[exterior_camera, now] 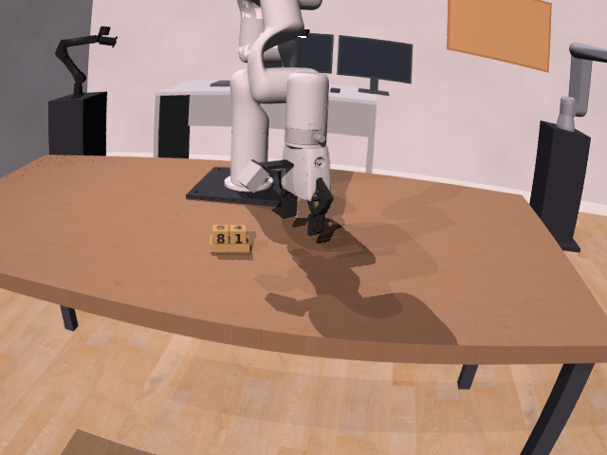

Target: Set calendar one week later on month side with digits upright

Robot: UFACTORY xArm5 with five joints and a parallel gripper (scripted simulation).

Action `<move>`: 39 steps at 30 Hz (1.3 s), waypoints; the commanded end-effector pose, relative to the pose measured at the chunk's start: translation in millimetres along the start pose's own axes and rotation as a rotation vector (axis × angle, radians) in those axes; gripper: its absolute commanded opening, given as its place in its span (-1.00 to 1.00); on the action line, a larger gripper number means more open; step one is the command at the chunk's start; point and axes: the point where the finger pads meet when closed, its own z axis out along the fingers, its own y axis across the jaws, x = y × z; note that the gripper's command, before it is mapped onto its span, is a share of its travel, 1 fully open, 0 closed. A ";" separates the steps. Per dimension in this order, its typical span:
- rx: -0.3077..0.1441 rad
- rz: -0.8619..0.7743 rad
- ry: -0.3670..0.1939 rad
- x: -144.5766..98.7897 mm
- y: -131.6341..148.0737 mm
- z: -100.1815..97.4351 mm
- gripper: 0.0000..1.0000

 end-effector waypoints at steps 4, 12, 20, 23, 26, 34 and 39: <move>0.003 0.066 0.001 9.6 -8.0 -1.0 1.00; 0.003 0.090 0.000 25.8 -20.5 -1.2 1.00; 0.004 0.178 0.000 43.2 -33.3 -1.5 1.00; 0.004 0.178 0.000 47.5 -36.6 -1.5 1.00; 0.004 0.178 0.000 47.6 -36.6 -0.5 1.00; 0.004 0.178 0.000 47.8 -36.6 12.9 1.00; 0.004 0.178 0.000 48.1 -36.8 25.4 1.00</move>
